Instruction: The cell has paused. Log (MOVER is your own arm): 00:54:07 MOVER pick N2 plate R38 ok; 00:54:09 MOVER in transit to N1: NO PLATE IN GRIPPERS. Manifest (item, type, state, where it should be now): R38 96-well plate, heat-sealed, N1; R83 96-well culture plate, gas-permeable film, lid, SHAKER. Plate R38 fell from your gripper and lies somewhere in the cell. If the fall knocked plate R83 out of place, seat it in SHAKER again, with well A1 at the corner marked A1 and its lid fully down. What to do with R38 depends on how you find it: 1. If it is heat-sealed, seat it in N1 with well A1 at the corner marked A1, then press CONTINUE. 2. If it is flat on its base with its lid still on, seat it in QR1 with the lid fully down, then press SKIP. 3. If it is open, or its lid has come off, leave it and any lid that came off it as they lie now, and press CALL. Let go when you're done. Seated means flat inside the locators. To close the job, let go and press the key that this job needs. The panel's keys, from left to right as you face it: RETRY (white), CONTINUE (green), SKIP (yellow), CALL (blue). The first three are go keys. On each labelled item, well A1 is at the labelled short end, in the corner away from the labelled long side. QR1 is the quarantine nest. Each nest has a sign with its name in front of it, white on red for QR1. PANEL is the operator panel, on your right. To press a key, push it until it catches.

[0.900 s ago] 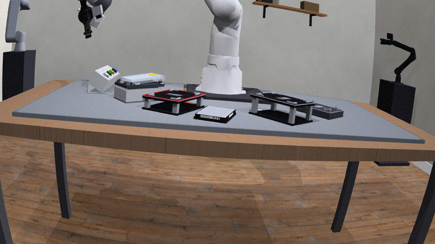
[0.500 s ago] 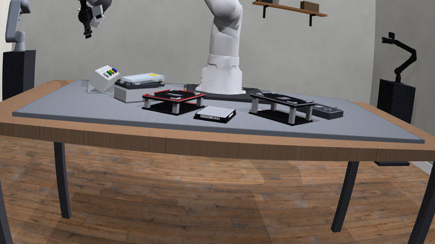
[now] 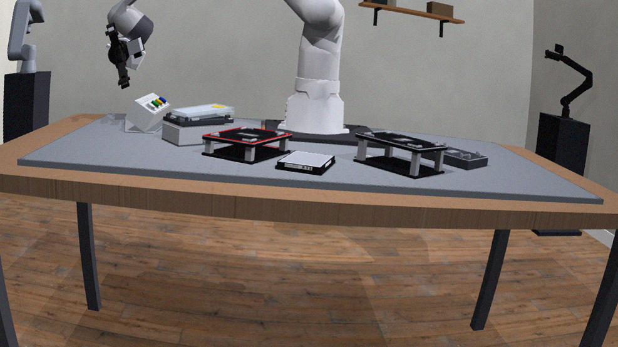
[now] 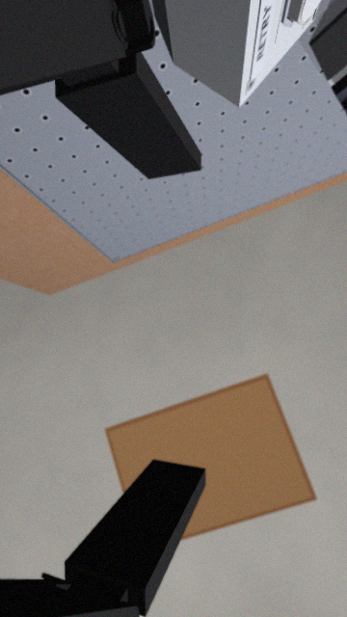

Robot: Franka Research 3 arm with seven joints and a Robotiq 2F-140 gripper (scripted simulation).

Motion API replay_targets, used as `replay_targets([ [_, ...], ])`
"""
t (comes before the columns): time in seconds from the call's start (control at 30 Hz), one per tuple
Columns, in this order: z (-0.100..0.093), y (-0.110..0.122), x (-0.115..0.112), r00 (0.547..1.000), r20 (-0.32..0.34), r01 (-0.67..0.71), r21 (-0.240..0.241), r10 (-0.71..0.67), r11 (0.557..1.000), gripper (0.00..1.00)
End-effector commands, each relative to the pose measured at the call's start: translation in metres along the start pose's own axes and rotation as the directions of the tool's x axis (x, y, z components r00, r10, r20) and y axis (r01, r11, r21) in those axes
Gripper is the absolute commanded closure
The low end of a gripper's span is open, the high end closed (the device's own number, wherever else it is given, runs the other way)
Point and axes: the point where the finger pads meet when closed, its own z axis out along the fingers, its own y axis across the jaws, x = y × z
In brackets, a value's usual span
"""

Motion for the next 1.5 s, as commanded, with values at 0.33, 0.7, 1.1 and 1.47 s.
replay_targets([
  [0.33,0.001,-0.030,-0.015,0.998,0.007,0.067,0.012,-0.067,0.998,0.00],
  [0.7,0.001,-0.029,-0.015,0.998,0.007,0.067,0.012,-0.067,0.998,0.00],
  [1.1,0.001,-0.021,-0.011,0.998,0.007,0.067,0.012,-0.067,0.998,0.00],
  [1.47,-0.001,-0.002,-0.004,0.998,0.007,0.067,0.012,-0.067,0.998,0.00],
])
